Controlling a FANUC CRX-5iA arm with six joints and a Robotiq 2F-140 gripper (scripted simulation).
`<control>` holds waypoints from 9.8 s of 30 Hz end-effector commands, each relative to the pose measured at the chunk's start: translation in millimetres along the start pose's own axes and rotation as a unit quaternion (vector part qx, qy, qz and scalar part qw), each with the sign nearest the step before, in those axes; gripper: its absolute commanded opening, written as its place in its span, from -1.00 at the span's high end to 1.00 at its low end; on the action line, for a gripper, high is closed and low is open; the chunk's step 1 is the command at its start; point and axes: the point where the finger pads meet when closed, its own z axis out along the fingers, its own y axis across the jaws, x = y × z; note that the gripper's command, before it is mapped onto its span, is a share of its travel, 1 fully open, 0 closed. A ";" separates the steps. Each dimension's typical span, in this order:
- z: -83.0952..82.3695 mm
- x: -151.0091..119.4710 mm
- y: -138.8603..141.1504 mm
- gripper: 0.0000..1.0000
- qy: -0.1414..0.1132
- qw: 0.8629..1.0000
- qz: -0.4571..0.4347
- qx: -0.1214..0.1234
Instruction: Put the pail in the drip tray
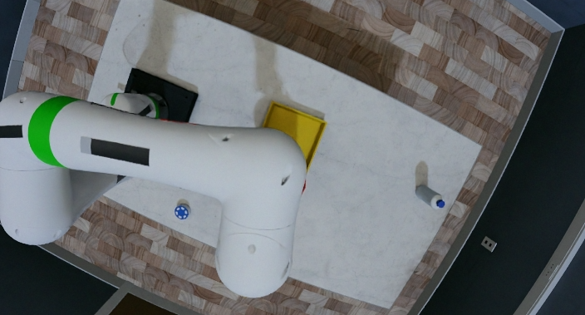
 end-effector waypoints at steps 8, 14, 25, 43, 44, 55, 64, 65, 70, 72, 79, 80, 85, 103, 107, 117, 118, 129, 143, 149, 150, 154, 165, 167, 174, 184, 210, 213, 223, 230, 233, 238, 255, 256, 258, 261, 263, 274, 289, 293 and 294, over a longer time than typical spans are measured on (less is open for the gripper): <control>-1.0 -27.9 5.3 0.80 0.000 1.000 0.000 0.001; -1.0 -38.1 7.4 0.80 0.000 1.000 0.000 0.001; -1.0 -62.9 12.4 0.80 0.000 1.000 0.000 0.001; -1.0 -88.8 17.6 0.80 0.000 1.000 0.000 0.001; -1.0 -89.9 17.9 0.80 0.000 1.000 0.000 0.001; -1.0 -98.2 19.5 0.80 0.000 1.000 0.000 0.001; -1.0 -102.2 20.3 0.80 0.000 1.000 0.000 0.001; -1.0 -102.2 20.3 0.80 0.000 1.000 0.000 0.001; -1.0 -103.5 20.6 0.80 0.000 1.000 0.000 0.001; -1.0 -103.8 20.7 0.80 0.000 1.000 0.000 0.001; -1.0 -104.1 20.7 0.80 0.000 1.000 0.000 0.001; -1.0 -104.1 20.7 0.80 0.000 1.000 0.000 0.001; -1.0 -104.1 20.7 0.80 0.000 1.000 0.000 0.001; -1.0 -104.1 20.7 0.80 0.000 1.000 0.000 0.001; -1.0 -104.1 20.7 0.80 0.000 1.000 0.000 0.001; -1.0 -104.1 20.7 0.80 0.000 1.000 0.000 0.001; -1.0 -104.1 20.7 0.80 0.000 1.000 0.000 0.001; -1.0 -104.1 20.7 0.80 0.000 1.000 0.000 0.001; -0.8 -104.1 20.7 0.80 0.000 1.000 0.000 0.001; 0.0 -104.1 20.7 0.80 0.000 1.000 0.000 0.001; 0.0 -104.1 20.7 0.80 0.000 1.000 0.000 0.001; 1.0 -104.1 20.7 0.80 0.000 1.000 0.000 0.001; 6.2 -104.2 20.7 0.80 0.000 1.000 0.000 0.001; 6.2 -104.2 20.7 0.80 0.000 1.000 0.000 0.001; 11.5 -104.2 20.7 0.80 0.000 1.000 0.000 0.001; 19.3 -104.2 20.7 0.80 0.000 1.000 0.000 0.001; 49.7 -104.4 20.6 0.80 0.000 1.000 0.000 0.001; 53.7 -104.4 20.6 0.80 0.000 1.000 0.000 0.001; 63.6 -104.4 20.6 0.80 0.000 1.000 0.000 0.001; 71.1 -104.5 20.6 0.80 0.000 1.000 0.000 0.001; 73.9 -104.5 20.6 0.80 0.000 1.000 0.000 0.001; 76.3 -104.5 20.5 0.80 0.000 1.000 0.000 0.001; 83.7 -104.5 20.5 0.80 0.000 1.000 0.000 0.001; 83.9 -104.5 20.5 0.80 0.000 1.000 0.000 0.001; 84.2 -104.5 20.5 0.80 0.000 1.000 0.000 0.001; 84.5 -104.5 20.5 0.80 0.000 1.000 0.000 0.001; 84.6 -104.5 20.5 0.80 0.000 1.000 0.000 0.001; 84.7 -104.5 20.5 0.80 0.000 1.000 0.000 0.001; 84.7 -104.5 20.5 0.80 0.000 1.000 0.000 0.001; 84.7 -104.5 20.5 0.80 0.000 1.000 0.000 0.001; 84.7 -104.5 20.5 0.80 0.000 1.000 0.000 0.001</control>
